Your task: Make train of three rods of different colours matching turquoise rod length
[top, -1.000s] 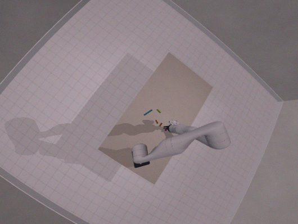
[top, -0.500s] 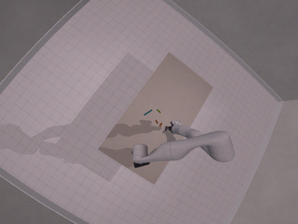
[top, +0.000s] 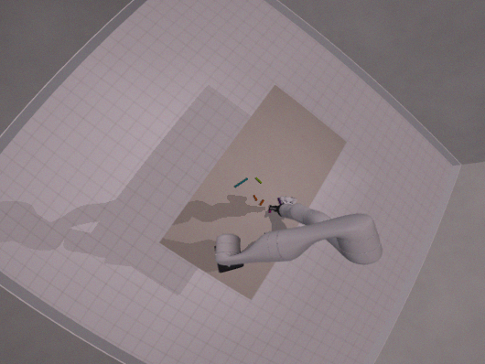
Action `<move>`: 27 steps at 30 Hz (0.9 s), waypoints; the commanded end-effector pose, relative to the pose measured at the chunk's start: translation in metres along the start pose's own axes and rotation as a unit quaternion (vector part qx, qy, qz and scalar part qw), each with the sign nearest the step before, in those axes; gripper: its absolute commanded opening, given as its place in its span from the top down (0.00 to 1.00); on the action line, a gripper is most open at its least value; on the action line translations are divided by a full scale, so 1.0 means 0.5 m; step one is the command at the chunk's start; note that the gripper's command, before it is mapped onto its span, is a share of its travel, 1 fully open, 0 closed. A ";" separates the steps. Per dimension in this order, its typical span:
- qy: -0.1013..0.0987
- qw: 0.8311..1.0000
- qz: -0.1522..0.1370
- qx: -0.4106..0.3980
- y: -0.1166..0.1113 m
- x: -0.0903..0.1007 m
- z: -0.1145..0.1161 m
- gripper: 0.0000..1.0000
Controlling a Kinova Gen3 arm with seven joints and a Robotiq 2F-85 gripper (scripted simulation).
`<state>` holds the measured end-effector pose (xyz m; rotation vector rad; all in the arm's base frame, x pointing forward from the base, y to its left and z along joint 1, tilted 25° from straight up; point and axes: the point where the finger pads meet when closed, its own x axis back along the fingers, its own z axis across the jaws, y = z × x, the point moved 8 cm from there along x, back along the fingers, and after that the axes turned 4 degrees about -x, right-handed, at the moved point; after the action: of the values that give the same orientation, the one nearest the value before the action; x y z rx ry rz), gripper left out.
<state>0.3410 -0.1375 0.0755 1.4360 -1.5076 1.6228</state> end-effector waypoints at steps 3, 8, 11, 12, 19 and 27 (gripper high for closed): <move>0.002 1.000 0.000 0.006 -0.001 0.003 0.002 0.00; 0.003 1.000 0.000 0.023 -0.015 0.001 0.000 0.00; 0.003 0.998 -0.001 0.056 -0.037 -0.002 -0.010 0.00; 0.003 0.997 -0.002 0.080 -0.053 -0.005 -0.017 0.00; 0.002 0.972 -0.005 0.235 -0.158 -0.022 -0.081 0.00; 0.001 0.931 -0.002 0.366 -0.246 -0.034 -0.156 0.00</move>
<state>0.4151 -0.0492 0.1136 1.7424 -1.0145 2.2250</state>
